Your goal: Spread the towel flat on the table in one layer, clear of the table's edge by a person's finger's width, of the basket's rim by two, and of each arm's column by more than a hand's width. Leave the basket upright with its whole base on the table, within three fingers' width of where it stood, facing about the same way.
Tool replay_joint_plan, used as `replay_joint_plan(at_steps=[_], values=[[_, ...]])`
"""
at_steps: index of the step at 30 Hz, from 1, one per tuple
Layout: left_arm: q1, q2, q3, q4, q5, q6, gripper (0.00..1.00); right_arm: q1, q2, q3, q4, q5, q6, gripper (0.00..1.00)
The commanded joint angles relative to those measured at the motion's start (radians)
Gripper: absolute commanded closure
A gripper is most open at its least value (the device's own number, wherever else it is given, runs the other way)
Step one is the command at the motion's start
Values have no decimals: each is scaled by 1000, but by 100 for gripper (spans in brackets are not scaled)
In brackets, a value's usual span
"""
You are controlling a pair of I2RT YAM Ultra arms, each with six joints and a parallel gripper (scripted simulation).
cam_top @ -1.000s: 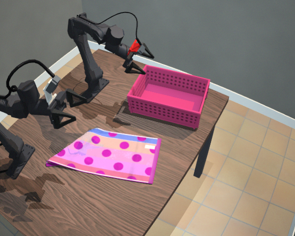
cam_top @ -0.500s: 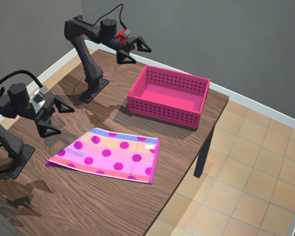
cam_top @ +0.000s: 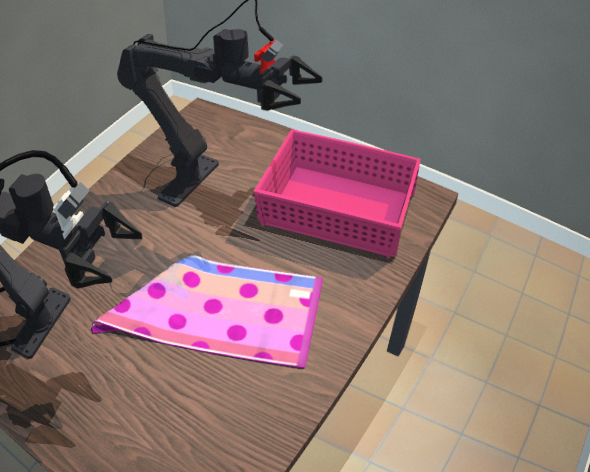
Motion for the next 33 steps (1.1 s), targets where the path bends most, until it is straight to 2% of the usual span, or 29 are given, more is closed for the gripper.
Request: replay_joint_plan(at_steps=[1, 2, 3, 10, 16, 18, 24, 33], values=[[-3, 24, 32, 18, 27, -10, 0, -2, -27, 34, 6, -14, 7, 0], [-3, 25, 32, 5, 27, -10, 0, -2, -27, 34, 6, -14, 7, 0], [-32, 32, 35, -34, -15, -16, 66, 18, 27, 46, -33, -6, 3, 66], [-160, 107, 70, -207, -165, -87, 66, 70, 166, 139, -205, 15, 3, 66], [-239, 225, 133, -350, -247, -194, 66, 103, 331, 263, -355, -1, 14, 66], [-239, 225, 133, -350, -247, -194, 66, 103, 331, 263, -355, -1, 14, 66], [-286, 383, 229, -501, -272, -319, 66, 128, 526, 427, -519, -21, 21, 66], [-313, 656, 409, -707, -212, -486, 66, 154, 860, 750, -786, -60, 16, 66]])
